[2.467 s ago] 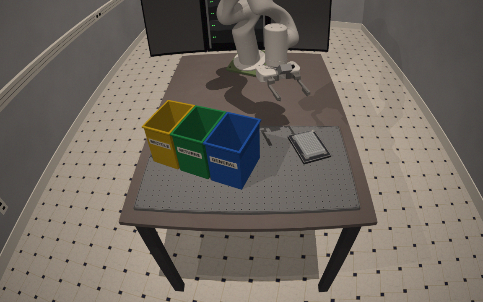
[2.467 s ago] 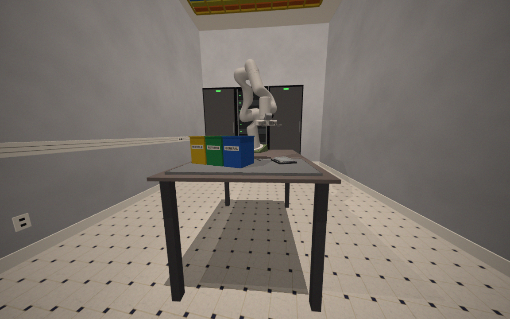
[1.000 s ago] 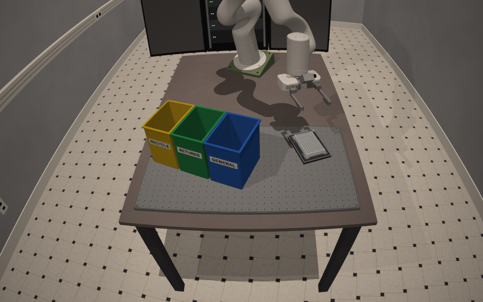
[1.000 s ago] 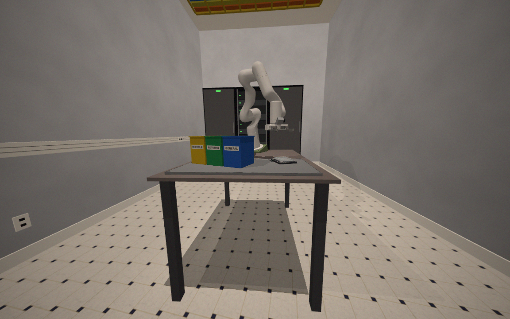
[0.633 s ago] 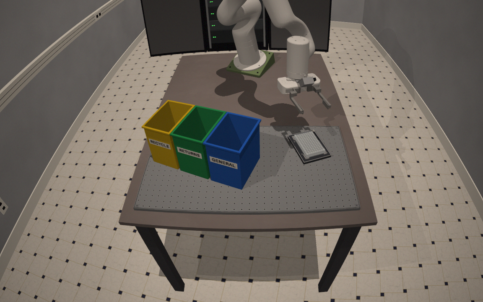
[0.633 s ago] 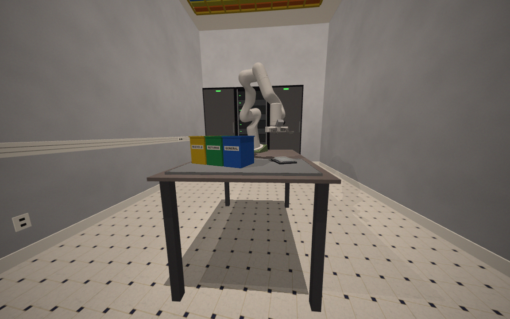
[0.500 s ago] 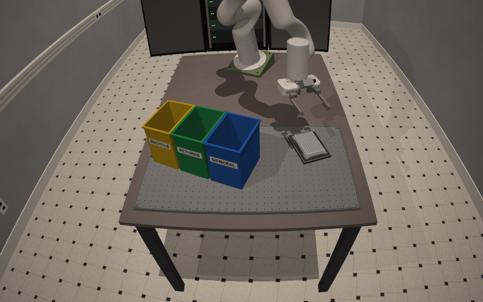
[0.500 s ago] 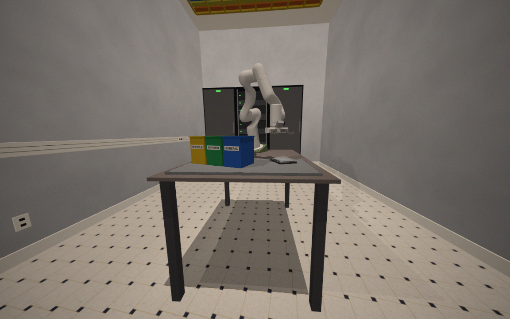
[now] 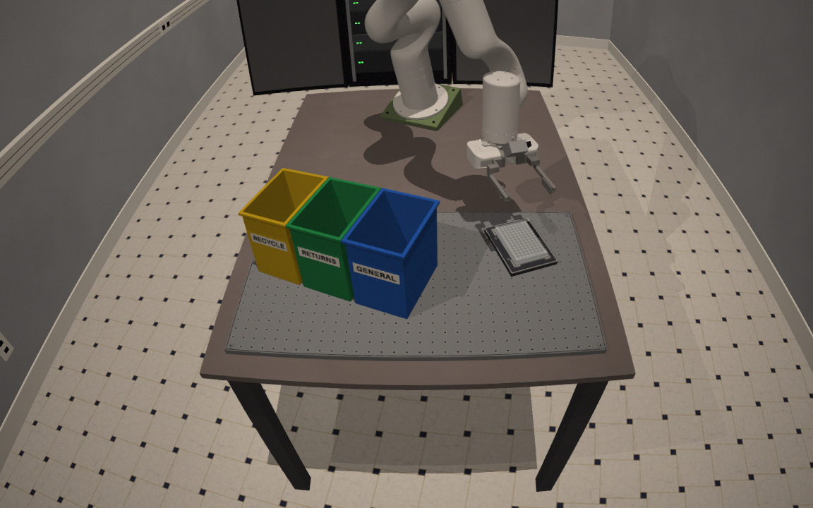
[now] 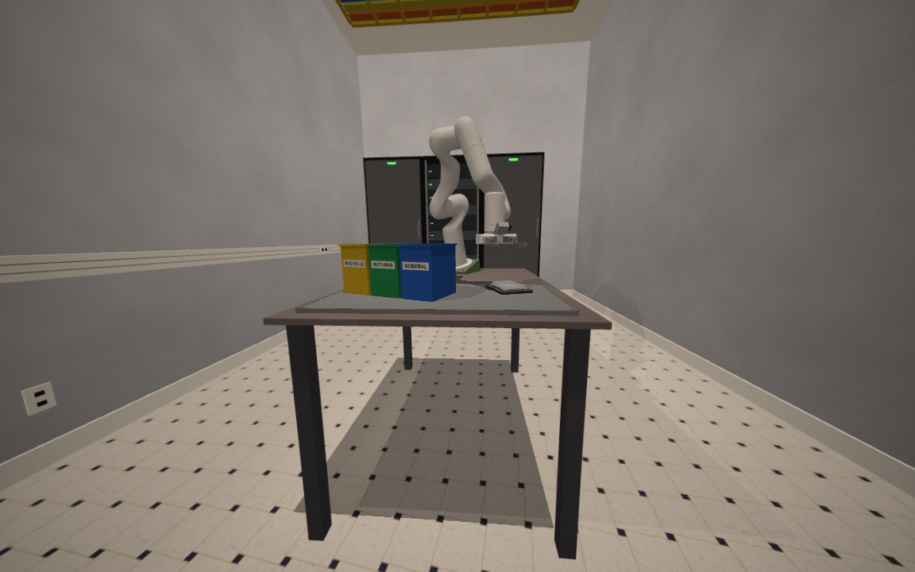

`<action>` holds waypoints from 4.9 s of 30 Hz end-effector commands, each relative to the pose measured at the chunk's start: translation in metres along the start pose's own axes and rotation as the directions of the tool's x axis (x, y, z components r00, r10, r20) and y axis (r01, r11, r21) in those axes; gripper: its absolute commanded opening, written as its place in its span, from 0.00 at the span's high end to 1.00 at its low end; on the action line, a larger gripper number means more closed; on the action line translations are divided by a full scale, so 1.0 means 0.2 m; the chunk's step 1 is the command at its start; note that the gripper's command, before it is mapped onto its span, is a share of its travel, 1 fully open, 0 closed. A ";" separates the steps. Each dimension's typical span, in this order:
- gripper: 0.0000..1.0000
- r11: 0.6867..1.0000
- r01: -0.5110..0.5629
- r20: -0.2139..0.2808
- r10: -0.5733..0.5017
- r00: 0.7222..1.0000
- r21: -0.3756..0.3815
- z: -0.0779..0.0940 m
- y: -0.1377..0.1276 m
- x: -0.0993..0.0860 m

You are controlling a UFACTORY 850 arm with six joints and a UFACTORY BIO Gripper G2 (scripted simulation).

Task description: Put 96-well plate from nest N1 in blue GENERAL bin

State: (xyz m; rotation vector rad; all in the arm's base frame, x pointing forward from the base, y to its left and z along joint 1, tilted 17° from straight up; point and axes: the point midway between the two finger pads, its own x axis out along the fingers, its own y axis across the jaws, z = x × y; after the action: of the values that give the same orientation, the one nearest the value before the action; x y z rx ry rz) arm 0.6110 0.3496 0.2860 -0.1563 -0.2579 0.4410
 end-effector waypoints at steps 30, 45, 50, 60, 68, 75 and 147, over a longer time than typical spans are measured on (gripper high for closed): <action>0.63 1.000 0.000 0.003 0.000 1.000 0.000 -0.25 0.00 0.01; 0.63 1.000 0.000 0.003 0.000 1.000 0.000 -0.36 0.00 0.01; 0.63 1.000 0.000 0.003 0.000 1.000 0.000 -0.40 0.00 0.01; 0.63 1.000 0.000 0.003 0.000 1.000 0.000 -0.46 0.00 0.01; 0.63 1.000 0.000 0.003 0.000 1.000 0.000 -0.53 0.00 0.01; 0.63 1.000 0.000 0.003 0.000 1.000 0.000 -0.57 0.00 0.01; 1.00 1.000 0.000 0.003 0.000 1.000 0.000 -0.70 0.00 0.01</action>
State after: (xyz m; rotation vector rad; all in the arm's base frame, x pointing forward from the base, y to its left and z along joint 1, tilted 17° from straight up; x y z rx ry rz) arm 0.6505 0.3366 0.1519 -0.1567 -0.2588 0.4408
